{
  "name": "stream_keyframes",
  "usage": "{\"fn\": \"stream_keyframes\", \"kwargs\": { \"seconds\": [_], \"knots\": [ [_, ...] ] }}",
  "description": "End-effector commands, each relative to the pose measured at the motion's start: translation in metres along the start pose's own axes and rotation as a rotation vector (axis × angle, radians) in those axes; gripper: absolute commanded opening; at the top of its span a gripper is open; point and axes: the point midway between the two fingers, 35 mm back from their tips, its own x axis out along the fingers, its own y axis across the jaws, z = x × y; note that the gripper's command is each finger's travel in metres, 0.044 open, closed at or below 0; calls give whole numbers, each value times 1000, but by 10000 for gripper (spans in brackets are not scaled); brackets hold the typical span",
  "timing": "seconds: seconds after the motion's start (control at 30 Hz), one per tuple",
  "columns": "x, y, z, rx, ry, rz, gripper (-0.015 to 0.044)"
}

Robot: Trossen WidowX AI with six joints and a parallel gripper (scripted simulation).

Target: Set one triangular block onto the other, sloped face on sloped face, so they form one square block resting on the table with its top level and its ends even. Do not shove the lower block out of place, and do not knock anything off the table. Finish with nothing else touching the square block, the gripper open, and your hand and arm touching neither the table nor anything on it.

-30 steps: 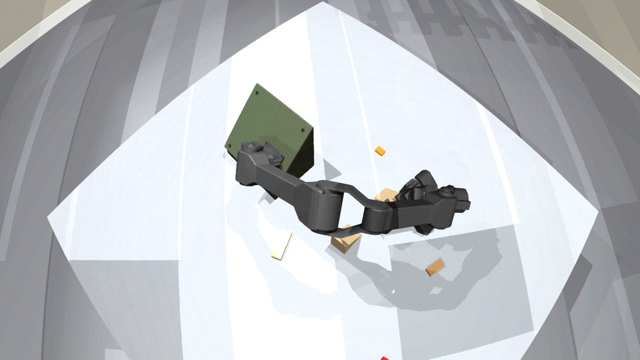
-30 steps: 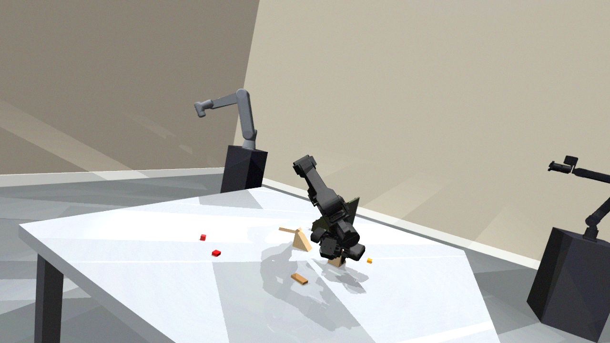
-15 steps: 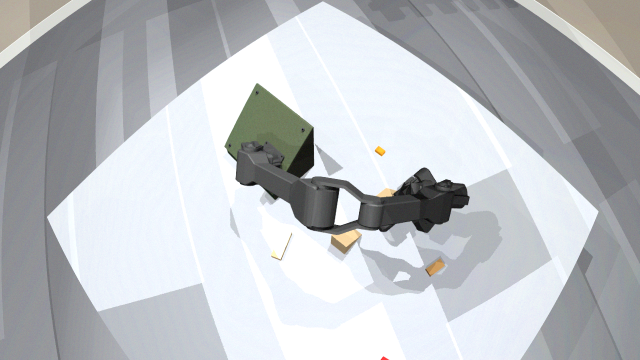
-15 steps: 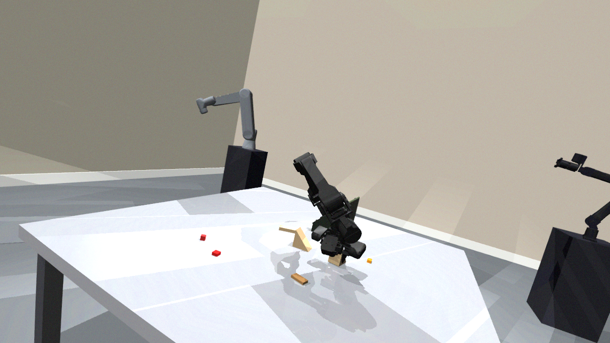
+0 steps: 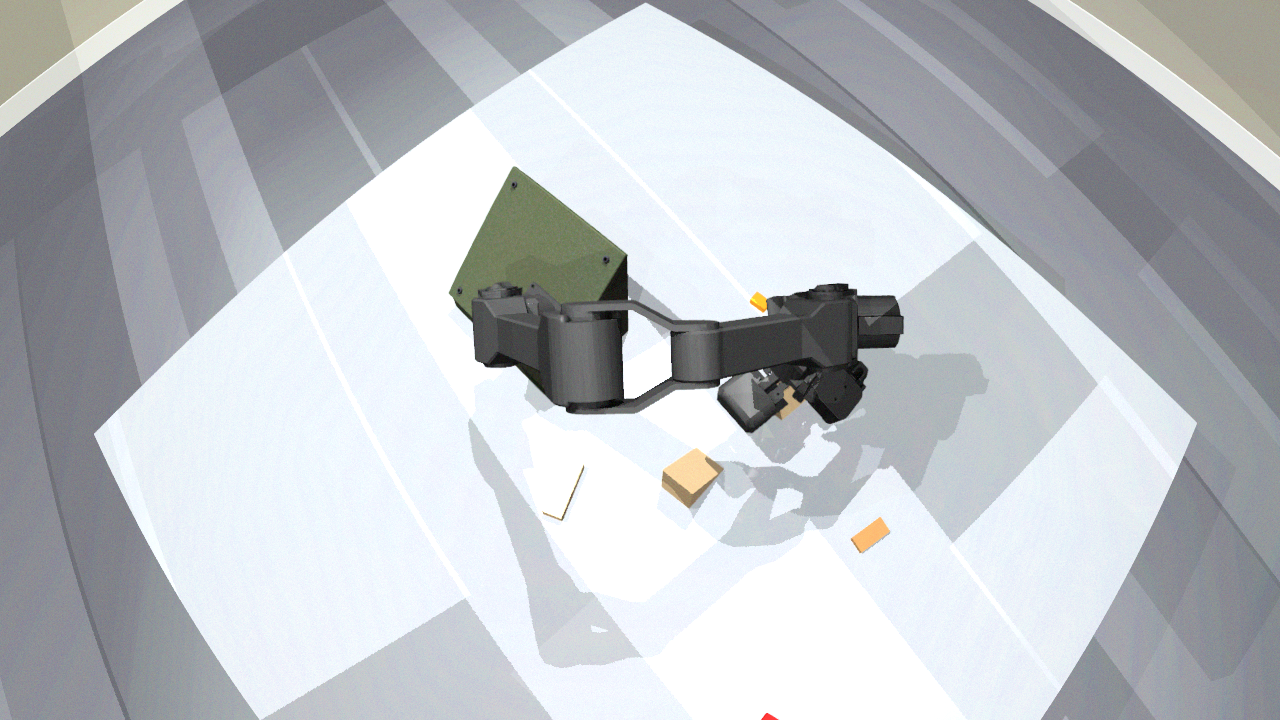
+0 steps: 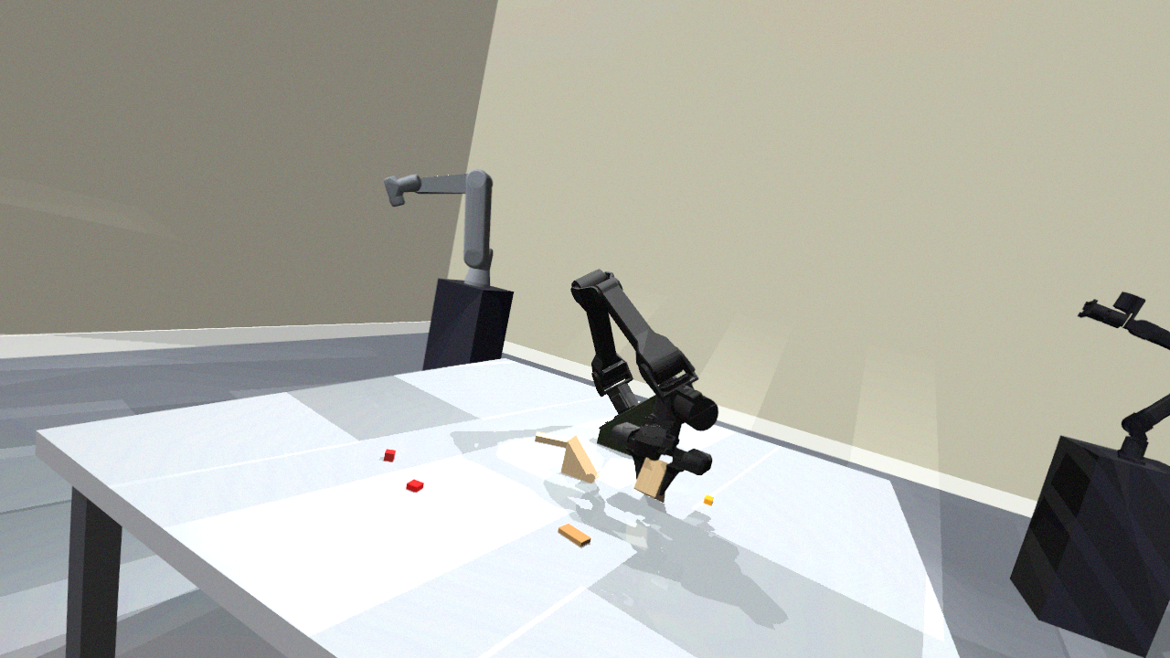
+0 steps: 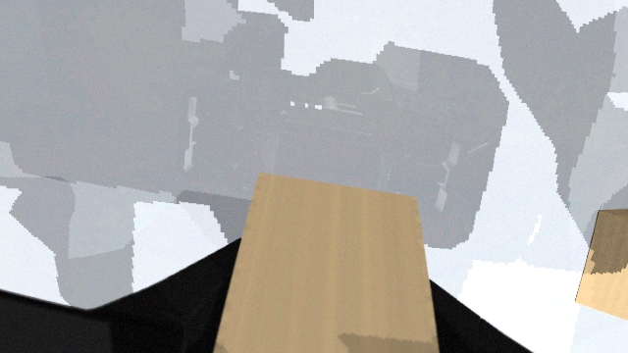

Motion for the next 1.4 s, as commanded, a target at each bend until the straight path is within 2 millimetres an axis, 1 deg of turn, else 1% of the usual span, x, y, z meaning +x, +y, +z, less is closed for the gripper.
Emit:
{"fn": "stream_keyframes", "kwargs": {
  "seconds": [0.0,0.47,0.97,1.0,1.37],
  "knots": [
    [-3,-1,-9,0,-106,-1,0],
    [-9,0,-37,0,-491,6,0],
    [-4,0,-66,1,-878,13,0],
    [-6,2,-59,2,-793,14,26],
    [-6,2,-59,2,-793,14,315]
  ]
}}
